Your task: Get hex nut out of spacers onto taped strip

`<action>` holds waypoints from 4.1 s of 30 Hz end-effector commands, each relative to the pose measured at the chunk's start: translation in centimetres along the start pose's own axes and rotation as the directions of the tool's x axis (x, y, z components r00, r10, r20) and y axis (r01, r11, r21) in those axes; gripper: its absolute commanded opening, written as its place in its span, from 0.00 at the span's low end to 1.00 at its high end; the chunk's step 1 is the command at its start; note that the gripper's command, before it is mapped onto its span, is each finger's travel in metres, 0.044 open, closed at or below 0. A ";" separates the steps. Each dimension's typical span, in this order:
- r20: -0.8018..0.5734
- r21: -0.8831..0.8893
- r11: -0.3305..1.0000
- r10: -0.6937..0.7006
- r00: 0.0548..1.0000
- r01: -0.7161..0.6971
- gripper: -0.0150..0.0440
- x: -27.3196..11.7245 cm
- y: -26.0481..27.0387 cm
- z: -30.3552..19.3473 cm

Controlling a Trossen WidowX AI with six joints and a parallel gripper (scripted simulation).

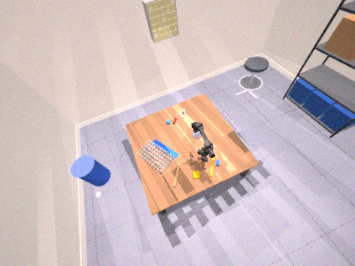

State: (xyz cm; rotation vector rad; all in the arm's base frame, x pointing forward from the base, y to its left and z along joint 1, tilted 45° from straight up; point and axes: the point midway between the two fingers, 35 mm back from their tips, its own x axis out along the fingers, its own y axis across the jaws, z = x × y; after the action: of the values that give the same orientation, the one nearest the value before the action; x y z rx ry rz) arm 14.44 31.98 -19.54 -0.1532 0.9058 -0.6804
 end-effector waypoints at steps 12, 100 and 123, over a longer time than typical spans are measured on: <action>-0.033 -0.016 1.000 0.007 0.999 -0.007 0.25 -4.5 0.8 4.0; -0.350 -0.682 0.613 0.203 0.914 -0.398 0.25 1.8 -39.1 46.9; -0.351 -0.682 0.613 0.204 0.914 -0.399 0.25 11.5 -41.8 43.8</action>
State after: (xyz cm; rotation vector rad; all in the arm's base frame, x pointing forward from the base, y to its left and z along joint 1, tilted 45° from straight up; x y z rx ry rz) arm 33.06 -13.15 17.95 -0.6477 1.3860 0.0380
